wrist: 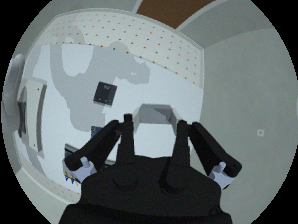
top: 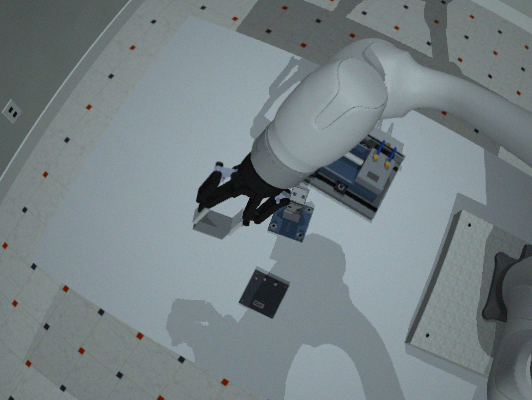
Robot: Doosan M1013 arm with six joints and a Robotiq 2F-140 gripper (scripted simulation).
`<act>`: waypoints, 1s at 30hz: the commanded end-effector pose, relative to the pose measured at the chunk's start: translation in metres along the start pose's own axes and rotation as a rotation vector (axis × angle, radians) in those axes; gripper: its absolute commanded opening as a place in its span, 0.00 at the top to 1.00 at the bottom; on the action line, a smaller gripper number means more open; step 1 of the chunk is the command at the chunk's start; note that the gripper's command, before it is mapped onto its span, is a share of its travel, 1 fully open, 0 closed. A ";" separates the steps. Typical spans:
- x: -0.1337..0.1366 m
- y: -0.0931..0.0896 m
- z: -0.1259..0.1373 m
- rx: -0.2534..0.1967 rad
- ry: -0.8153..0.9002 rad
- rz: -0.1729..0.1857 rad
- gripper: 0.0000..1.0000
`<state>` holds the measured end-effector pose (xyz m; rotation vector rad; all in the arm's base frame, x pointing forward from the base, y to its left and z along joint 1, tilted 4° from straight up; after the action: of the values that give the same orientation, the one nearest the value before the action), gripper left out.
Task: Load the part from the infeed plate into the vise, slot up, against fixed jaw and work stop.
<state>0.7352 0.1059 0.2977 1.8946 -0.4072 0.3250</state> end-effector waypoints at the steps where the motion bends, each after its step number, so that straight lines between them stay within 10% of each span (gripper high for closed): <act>1: -0.020 0.005 0.020 -0.063 -0.026 -0.086 1.00; 30: -0.090 0.037 0.101 -0.307 -0.141 -0.308 1.00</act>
<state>0.6469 0.0222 0.2562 1.6809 -0.2418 -0.0417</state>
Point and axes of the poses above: the point where the finger pads meet when closed, its own y axis back along the fingers, its own x axis across the jaws, z = x × y, the point moved 2 cm from there along y, back along the fingers, and after that the axes turned 13 degrees about -y, right-handed, at the moved point
